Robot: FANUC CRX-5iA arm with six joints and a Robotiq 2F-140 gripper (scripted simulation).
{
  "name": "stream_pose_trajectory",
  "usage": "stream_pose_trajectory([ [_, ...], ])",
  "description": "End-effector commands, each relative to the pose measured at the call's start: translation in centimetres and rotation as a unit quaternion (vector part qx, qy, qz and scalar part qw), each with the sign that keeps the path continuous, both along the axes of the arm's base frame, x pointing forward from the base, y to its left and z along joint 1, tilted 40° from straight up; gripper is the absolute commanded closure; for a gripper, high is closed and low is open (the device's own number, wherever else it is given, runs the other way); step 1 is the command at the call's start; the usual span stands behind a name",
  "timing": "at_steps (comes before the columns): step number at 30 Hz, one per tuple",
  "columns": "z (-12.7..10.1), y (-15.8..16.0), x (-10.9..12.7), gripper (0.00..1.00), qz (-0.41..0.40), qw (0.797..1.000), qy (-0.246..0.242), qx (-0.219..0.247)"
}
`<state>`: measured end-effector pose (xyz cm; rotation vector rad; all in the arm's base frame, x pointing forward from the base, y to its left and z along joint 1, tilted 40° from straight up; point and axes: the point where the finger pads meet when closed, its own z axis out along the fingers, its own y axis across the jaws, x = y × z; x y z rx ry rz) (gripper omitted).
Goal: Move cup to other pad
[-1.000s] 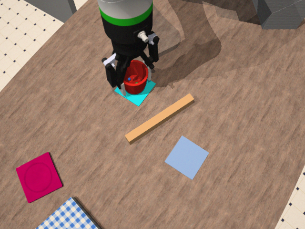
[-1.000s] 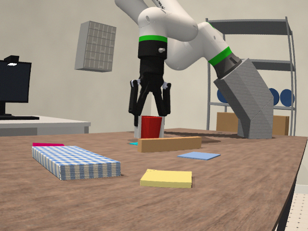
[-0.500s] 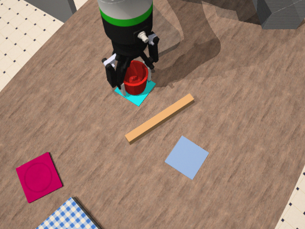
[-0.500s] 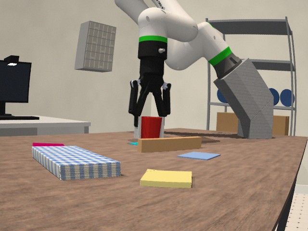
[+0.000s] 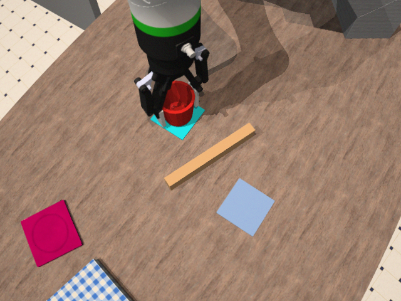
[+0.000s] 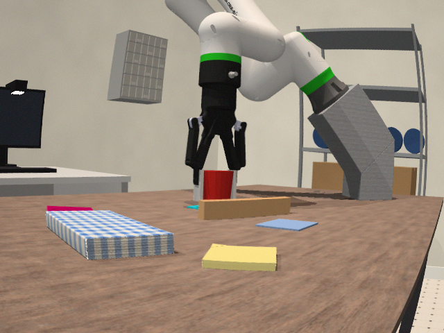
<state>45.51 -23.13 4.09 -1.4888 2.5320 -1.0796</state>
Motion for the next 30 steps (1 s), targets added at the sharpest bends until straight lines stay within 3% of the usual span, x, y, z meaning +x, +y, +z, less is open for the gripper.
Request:
stream_pose_trajectory([
  [1,-0.17,-0.11,0.09,0.51,0.0,1.0,0.0,0.0],
  [25,-0.38,-0.25,0.19,0.51,0.0,1.0,0.0,0.0],
  [26,-0.38,-0.25,0.19,0.41,0.0,1.0,0.0,0.0],
  [30,-0.38,-0.25,0.19,0.41,0.0,1.0,0.0,0.0],
])
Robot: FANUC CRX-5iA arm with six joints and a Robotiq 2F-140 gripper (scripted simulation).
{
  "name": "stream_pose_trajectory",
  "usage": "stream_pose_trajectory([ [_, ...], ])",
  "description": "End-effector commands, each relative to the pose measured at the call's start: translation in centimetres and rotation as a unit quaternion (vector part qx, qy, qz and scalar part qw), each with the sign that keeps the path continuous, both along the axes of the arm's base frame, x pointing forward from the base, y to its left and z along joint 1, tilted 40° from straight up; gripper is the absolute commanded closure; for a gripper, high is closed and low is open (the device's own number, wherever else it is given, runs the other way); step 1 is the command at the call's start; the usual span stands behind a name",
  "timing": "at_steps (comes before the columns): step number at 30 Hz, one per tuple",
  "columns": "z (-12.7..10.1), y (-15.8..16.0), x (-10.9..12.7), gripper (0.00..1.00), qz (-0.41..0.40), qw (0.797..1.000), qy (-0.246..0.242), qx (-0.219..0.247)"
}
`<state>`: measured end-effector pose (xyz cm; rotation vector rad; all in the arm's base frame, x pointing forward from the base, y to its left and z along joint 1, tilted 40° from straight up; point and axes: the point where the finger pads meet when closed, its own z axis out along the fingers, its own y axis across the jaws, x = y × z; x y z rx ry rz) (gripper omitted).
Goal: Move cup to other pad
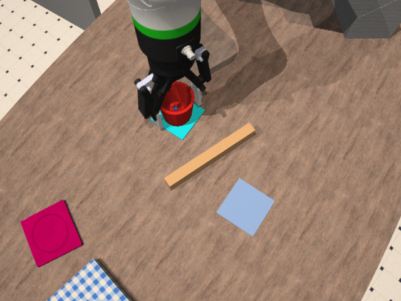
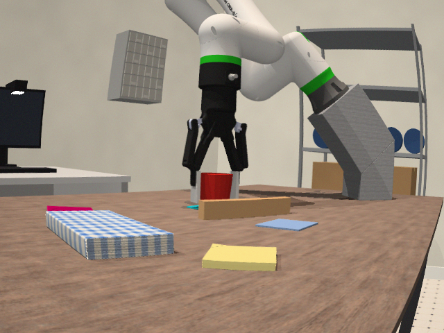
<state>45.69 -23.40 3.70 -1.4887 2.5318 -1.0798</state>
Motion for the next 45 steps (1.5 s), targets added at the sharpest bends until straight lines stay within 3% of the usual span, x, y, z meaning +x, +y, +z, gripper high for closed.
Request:
stream_pose_trajectory([
  [1,0.0,0.0,0.0,0.41,0.0,1.0,0.0,0.0],
  [33,0.0,0.0,0.0,0.41,0.0,1.0,0.0,0.0],
  [45,1.1,0.8,-0.5,0.41,0.0,1.0,0.0,0.0],
])
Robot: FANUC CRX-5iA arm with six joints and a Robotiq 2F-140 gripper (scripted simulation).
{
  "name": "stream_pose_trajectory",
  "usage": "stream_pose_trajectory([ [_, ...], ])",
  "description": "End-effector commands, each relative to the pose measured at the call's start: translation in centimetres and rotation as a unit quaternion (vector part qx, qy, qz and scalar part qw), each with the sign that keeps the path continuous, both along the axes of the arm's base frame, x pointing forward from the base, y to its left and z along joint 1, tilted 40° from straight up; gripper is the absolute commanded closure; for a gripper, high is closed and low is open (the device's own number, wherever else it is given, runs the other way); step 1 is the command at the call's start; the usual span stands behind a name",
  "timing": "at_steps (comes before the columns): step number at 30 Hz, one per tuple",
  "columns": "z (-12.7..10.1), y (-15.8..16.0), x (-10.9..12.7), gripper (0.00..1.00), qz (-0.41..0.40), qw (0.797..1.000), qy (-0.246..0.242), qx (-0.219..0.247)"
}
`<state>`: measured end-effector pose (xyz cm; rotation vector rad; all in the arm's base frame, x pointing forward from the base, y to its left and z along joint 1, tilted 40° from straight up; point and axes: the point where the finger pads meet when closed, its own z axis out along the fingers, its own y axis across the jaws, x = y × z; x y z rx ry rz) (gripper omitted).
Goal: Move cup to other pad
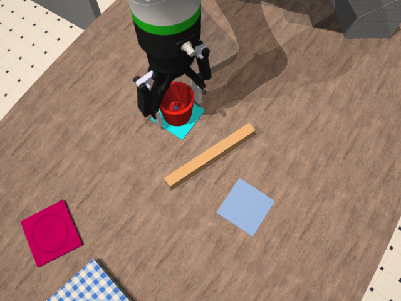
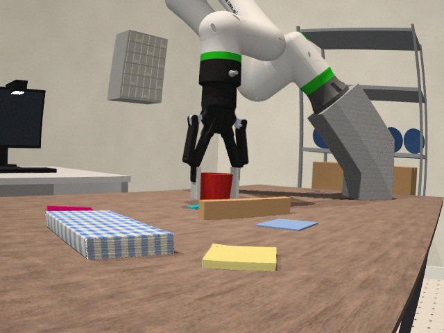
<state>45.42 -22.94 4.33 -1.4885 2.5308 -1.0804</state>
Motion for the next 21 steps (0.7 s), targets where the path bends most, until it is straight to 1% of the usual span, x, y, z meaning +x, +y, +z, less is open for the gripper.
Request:
stream_pose_trajectory([
  [1,0.6,0.4,-0.3,0.41,0.0,1.0,0.0,0.0],
  [12,3.5,2.5,-1.5,0.41,0.0,1.0,0.0,0.0],
  [14,3.5,2.5,-1.5,0.41,0.0,1.0,0.0,0.0],
  [21,5.2,3.8,-2.3,0.41,0.0,1.0,0.0,0.0],
])
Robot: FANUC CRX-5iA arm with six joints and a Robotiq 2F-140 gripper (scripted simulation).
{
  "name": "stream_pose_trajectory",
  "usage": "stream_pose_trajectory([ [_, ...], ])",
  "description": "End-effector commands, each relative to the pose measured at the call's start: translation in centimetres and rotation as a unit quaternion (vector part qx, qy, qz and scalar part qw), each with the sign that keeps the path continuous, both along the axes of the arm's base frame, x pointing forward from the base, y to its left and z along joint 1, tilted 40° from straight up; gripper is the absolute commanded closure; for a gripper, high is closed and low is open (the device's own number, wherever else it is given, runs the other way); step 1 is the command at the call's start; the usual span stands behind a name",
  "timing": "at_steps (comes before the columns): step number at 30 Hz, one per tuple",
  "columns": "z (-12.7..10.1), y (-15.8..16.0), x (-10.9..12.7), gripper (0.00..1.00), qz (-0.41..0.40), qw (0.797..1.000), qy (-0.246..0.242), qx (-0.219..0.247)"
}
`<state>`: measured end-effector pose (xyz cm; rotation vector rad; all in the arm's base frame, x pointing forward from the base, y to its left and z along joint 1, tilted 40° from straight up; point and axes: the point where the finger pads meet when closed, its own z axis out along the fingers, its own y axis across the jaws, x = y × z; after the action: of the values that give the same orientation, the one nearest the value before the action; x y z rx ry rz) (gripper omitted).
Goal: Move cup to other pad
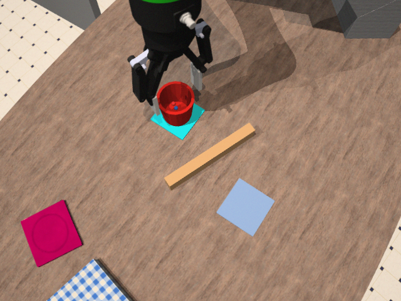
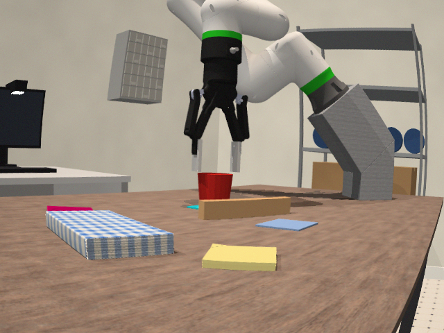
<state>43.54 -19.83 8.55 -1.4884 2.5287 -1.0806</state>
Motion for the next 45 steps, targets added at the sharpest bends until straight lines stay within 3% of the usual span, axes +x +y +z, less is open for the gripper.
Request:
stream_pose_trajectory([
  [1,1.21,0.83,-0.52,0.41,-0.001,1.0,0.001,0.0],
  [45,2.09,1.47,-0.91,0.41,-0.001,1.0,0.001,0.0],
])
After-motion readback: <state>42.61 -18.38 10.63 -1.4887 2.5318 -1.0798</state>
